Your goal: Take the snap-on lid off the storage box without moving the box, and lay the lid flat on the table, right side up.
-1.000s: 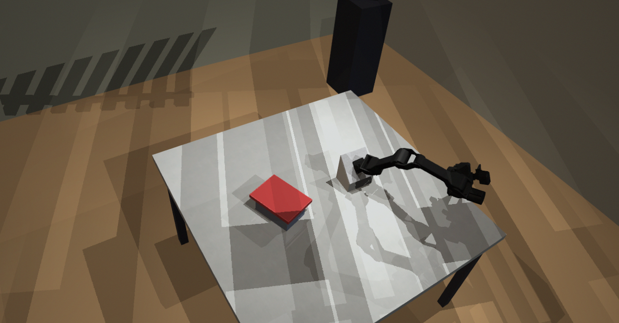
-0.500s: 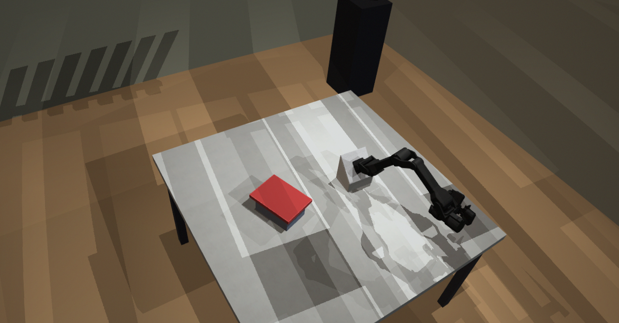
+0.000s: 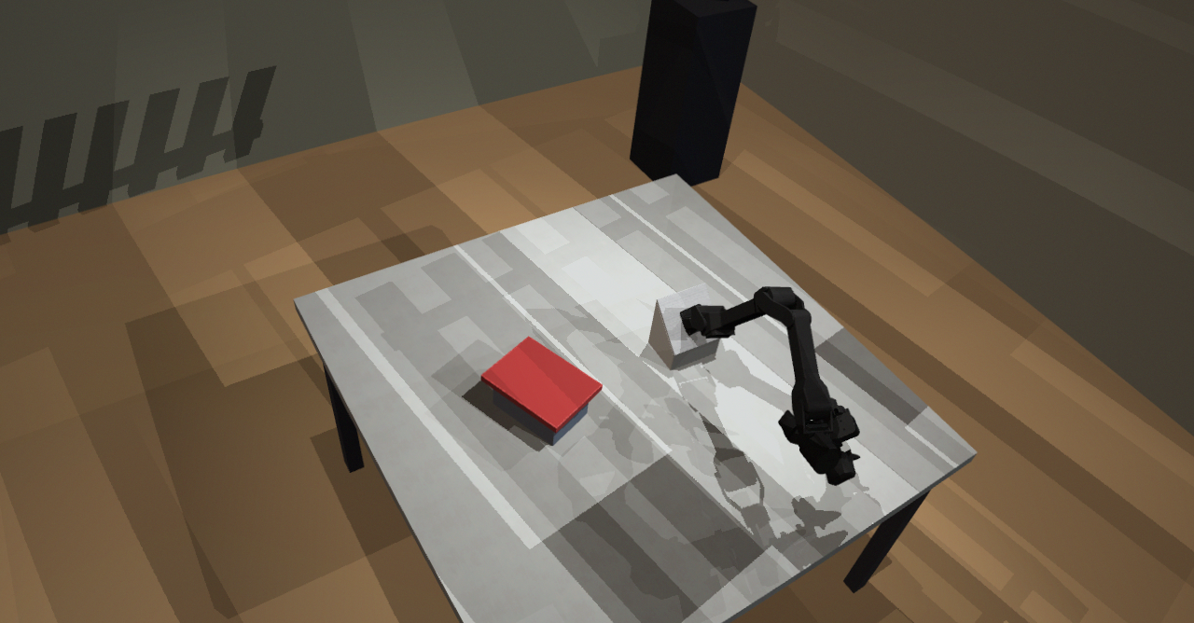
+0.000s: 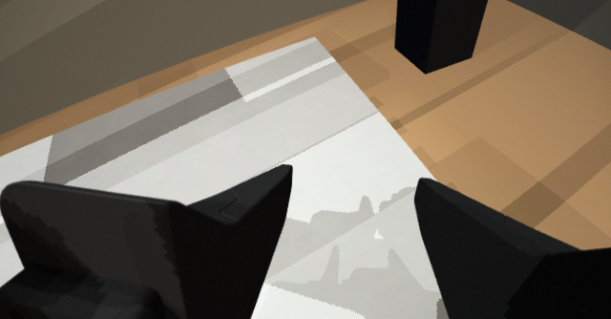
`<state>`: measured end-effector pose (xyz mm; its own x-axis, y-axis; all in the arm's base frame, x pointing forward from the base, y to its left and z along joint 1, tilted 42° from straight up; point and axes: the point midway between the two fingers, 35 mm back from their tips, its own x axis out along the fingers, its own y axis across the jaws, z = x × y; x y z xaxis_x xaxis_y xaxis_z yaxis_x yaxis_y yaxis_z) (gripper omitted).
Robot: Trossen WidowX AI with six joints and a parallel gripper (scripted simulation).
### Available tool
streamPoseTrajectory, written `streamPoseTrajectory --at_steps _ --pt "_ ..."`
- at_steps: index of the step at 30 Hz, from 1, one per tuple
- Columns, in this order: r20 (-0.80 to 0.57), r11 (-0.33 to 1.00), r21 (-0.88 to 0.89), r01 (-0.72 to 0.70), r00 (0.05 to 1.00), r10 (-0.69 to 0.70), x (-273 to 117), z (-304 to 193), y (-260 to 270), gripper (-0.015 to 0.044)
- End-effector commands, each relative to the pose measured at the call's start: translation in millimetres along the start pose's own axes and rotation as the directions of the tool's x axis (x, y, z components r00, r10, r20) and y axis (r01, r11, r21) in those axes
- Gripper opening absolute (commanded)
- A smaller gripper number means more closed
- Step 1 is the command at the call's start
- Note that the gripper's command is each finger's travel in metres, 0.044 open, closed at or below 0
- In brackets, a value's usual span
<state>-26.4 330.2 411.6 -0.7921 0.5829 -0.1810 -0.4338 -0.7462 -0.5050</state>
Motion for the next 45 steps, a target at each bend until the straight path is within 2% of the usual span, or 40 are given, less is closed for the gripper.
streamPoseTrajectory --at_steps 1,6,13,15,22,26,29,33,36,41,43,45 --pt "-0.062 0.984 0.135 0.117 0.992 -0.109 -31.8 -24.3 -17.3 0.0235" --pt "-0.127 0.934 0.262 0.245 0.968 -0.218 -68.9 -47.6 -31.9 0.0235" --pt "-0.255 0.724 0.489 0.486 0.874 -0.415 -154.9 -95.2 -45.1 0.0235" --pt "-0.271 0.696 0.507 0.509 0.860 -0.431 -163.9 -101.7 -44.6 0.0235" --pt "-0.430 0.354 0.635 0.686 0.695 -0.576 -259.3 -159.5 -22.1 0.0235" --pt "-0.476 0.184 0.692 0.698 0.634 -0.610 -292.1 -182.6 -5.1 0.0235" --pt "-0.529 -0.045 0.747 0.663 0.553 -0.644 -331.7 -209.9 23.6 0.0235" --pt "-0.591 -0.331 0.776 0.537 0.438 -0.677 -378.8 -239.2 71.4 0.0235" --pt "-0.613 -0.428 0.776 0.464 0.393 -0.685 -395.1 -249.1 91.9 0.0235" --pt "-0.675 -0.662 0.736 0.141 0.237 -0.699 -438.8 -274.1 168.8 0.0235" --pt "-0.694 -0.706 0.708 -0.010 0.174 -0.698 -450.8 -280.9 201.5 0.0235" --pt "-0.700 -0.714 0.698 -0.062 0.153 -0.698 -454.1 -282.7 212.5 0.0235"
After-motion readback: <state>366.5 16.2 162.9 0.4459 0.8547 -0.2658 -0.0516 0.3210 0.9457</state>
